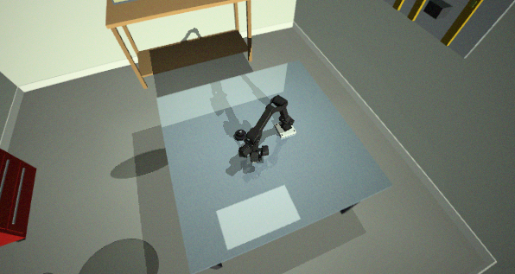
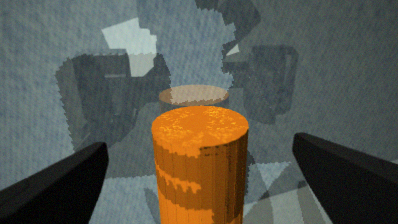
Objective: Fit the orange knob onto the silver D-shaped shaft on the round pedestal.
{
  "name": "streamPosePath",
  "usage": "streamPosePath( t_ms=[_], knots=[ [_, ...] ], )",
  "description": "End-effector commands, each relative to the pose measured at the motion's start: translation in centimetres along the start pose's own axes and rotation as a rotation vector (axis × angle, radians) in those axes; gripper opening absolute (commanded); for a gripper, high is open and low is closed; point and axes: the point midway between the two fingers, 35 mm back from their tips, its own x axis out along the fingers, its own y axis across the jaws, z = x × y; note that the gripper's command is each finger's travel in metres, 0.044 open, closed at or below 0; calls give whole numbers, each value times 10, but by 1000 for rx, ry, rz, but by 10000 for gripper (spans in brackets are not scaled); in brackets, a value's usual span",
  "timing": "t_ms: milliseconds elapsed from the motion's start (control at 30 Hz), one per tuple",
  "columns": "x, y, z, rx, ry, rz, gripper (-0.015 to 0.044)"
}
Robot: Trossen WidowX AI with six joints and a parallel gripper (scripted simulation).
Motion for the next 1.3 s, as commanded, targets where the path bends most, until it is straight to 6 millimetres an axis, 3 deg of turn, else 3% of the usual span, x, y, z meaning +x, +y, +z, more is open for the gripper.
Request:
streamPosePath(
  t_ms=[0,167,533,967,1267],
  knots=[
    [5,1,-1,-4,1,7,361],
    [5,1,-1,-4,1,7,240],
    [5,1,-1,-4,1,7,240],
    [5,1,-1,-4,-1,7,179],
    [-2,1,-8,0,-142,6,179]
  ],
)
